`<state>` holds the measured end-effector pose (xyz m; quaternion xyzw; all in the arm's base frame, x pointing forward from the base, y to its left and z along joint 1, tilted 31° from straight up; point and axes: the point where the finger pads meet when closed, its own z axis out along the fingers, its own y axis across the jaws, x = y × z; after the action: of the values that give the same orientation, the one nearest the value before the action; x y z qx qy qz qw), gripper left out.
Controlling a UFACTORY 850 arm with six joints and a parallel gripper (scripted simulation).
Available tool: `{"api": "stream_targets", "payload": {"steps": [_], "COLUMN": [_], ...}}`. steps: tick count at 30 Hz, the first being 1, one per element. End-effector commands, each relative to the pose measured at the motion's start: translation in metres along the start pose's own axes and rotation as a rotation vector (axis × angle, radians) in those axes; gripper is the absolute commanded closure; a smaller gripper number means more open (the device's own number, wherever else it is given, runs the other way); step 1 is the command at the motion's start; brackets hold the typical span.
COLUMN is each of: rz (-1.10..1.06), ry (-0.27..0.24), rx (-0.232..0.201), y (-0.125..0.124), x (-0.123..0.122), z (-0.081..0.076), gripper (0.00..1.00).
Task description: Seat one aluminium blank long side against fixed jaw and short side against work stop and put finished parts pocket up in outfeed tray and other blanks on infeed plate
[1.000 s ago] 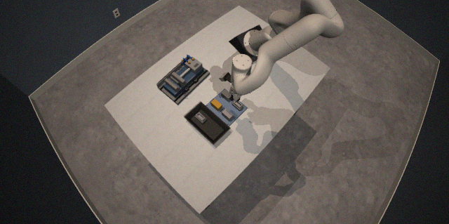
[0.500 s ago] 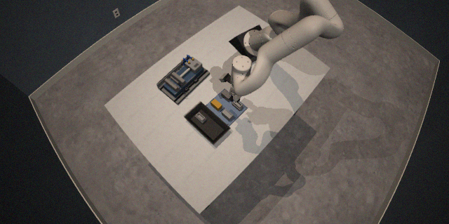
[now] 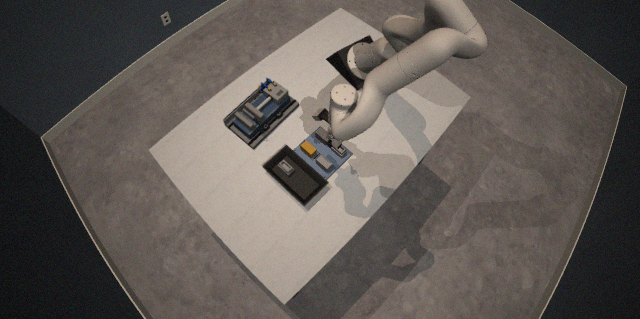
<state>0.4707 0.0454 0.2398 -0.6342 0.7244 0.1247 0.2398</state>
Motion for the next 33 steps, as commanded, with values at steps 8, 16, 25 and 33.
{"api": "stream_targets", "payload": {"steps": [8, 16, 25, 33], "rz": [-0.001, -0.001, -0.001, -0.001], "ry": [-0.001, -0.001, -0.001, -0.001], "rx": [0.002, 0.002, 0.002, 0.002], "y": [-0.001, -0.001, -0.001, -0.001], "x": [0.000, 0.000, 0.000, 0.000], "z": [0.021, 0.030, 0.035, 0.035], "gripper": [1.00, 1.00, 1.00, 1.00]}}
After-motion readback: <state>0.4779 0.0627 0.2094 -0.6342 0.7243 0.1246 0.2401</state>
